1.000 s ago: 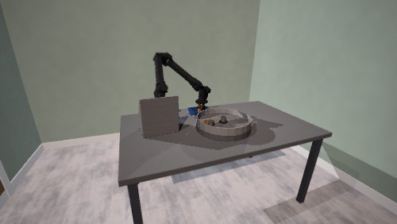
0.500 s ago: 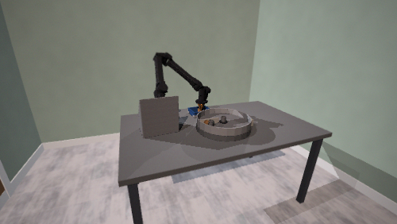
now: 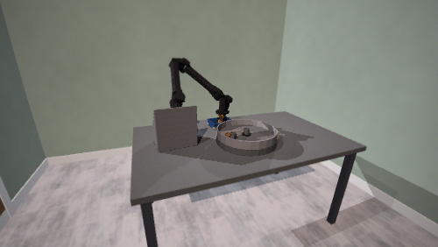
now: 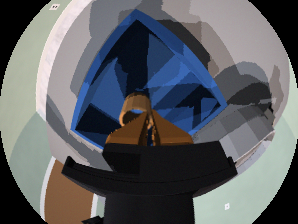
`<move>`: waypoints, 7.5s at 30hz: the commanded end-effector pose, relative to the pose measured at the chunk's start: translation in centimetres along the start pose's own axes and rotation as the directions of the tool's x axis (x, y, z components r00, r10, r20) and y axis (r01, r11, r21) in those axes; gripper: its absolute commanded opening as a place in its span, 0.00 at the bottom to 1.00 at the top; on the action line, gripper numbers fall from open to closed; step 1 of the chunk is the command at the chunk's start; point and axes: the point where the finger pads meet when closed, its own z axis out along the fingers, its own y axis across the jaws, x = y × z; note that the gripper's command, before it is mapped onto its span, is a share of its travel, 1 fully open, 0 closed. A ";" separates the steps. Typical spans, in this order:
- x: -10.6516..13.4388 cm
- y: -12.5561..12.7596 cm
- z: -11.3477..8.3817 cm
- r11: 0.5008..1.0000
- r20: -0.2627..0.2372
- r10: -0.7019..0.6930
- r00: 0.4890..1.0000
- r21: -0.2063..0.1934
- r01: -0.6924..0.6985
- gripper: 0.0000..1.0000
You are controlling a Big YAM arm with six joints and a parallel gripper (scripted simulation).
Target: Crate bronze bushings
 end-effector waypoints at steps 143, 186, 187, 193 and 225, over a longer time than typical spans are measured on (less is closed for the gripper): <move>-0.8 -0.3 0.0 1.000 0.020 -0.003 1.000 0.012 0.002 0.16; -1.2 -0.6 -10.4 1.000 0.030 -0.017 0.999 0.020 0.016 0.16; -1.2 -0.6 -10.4 1.000 0.031 -0.018 0.999 0.020 0.017 0.16; -1.2 -0.6 -10.4 1.000 0.031 -0.013 0.999 0.020 0.013 0.16; -1.2 -0.6 -10.4 1.000 0.031 -0.013 0.999 0.020 0.013 0.16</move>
